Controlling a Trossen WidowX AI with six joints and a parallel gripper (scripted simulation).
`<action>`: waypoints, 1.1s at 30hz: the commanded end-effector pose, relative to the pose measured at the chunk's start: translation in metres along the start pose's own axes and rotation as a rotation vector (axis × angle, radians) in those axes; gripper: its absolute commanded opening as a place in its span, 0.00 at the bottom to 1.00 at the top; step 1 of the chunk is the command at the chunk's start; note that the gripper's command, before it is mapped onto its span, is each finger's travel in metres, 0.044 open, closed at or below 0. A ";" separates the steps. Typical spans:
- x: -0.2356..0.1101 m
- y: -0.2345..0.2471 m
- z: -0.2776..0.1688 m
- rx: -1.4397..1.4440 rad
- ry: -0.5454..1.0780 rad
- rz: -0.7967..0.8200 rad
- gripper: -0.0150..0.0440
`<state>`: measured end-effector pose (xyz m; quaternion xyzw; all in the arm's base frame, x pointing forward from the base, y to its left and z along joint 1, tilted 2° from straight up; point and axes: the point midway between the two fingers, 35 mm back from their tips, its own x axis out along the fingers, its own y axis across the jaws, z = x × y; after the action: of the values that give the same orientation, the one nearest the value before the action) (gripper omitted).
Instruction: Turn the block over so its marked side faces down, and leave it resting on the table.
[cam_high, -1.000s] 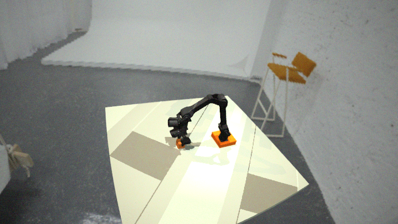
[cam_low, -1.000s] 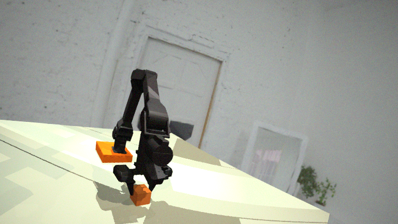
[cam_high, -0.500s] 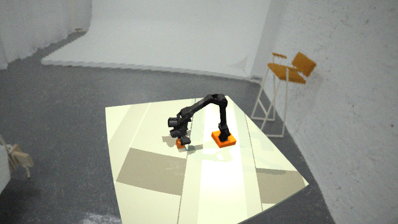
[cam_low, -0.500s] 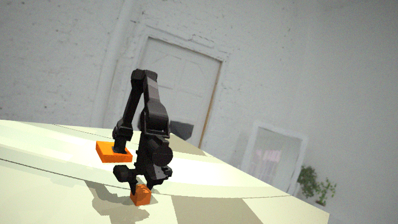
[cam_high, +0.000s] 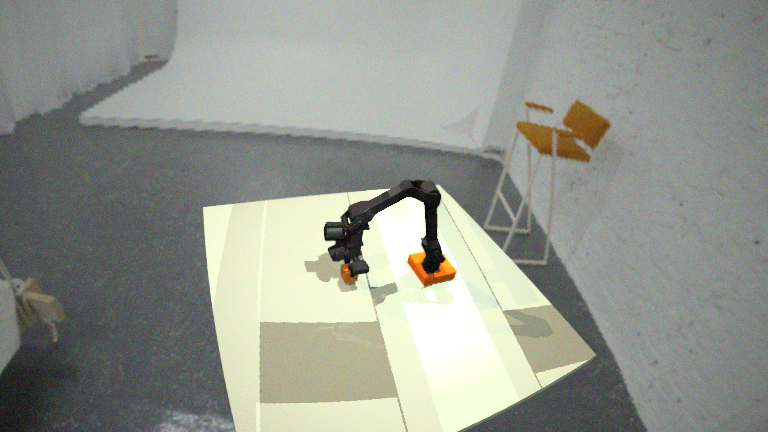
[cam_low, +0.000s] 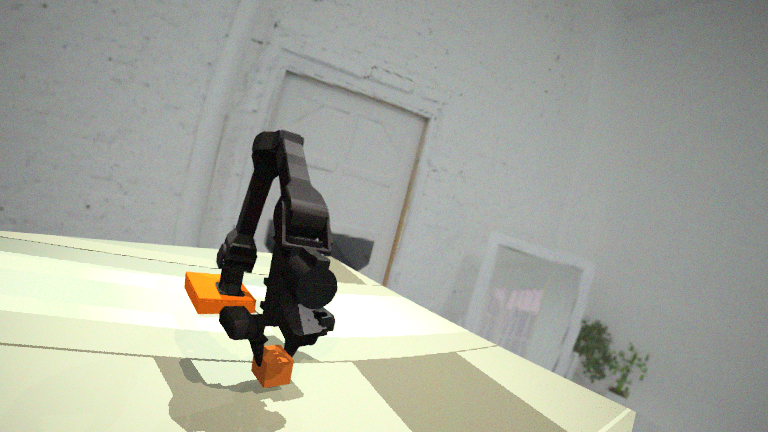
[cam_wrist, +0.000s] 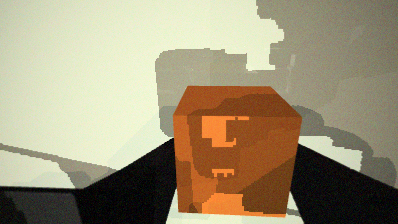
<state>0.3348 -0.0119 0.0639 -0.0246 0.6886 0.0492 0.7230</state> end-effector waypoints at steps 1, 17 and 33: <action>-0.007 -0.001 0.001 0.003 -0.013 -0.004 0.25; -0.001 -0.001 0.002 0.009 -0.262 -0.001 0.25; -0.001 -0.001 -0.004 0.002 -0.517 -0.005 0.25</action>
<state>0.3313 -0.0130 0.0597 -0.0137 0.5018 0.0507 0.8634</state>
